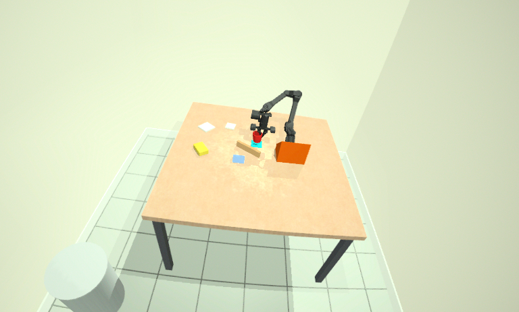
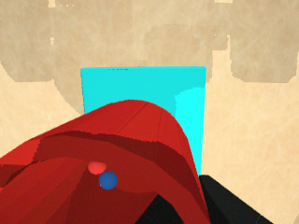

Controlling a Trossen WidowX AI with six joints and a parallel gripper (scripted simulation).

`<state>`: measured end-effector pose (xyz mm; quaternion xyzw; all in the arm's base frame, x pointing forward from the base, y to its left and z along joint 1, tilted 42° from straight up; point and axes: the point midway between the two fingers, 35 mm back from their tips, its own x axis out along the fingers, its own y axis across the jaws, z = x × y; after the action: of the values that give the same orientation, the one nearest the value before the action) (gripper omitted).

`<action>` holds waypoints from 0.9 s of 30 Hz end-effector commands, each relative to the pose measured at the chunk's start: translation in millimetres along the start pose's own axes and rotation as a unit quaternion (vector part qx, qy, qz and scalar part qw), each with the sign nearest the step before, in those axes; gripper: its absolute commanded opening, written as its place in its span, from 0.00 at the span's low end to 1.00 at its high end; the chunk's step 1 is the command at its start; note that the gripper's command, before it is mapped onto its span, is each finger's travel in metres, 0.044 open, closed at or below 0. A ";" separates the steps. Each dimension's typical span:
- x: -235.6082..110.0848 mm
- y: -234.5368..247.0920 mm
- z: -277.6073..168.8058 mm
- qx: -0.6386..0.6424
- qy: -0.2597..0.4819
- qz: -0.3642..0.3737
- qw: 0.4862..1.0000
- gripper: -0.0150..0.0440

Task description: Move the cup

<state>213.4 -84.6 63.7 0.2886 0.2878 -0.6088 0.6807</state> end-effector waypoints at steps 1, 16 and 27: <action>5.7 -2.6 -0.3 -0.004 -0.002 -0.003 1.000 0.25; 21.9 -4.7 1.1 -0.004 -0.003 -0.003 1.000 0.25; 24.1 -3.1 2.6 0.000 -0.004 -0.001 1.000 0.25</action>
<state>212.5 -103.1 47.1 0.2856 0.2854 -0.6104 0.6815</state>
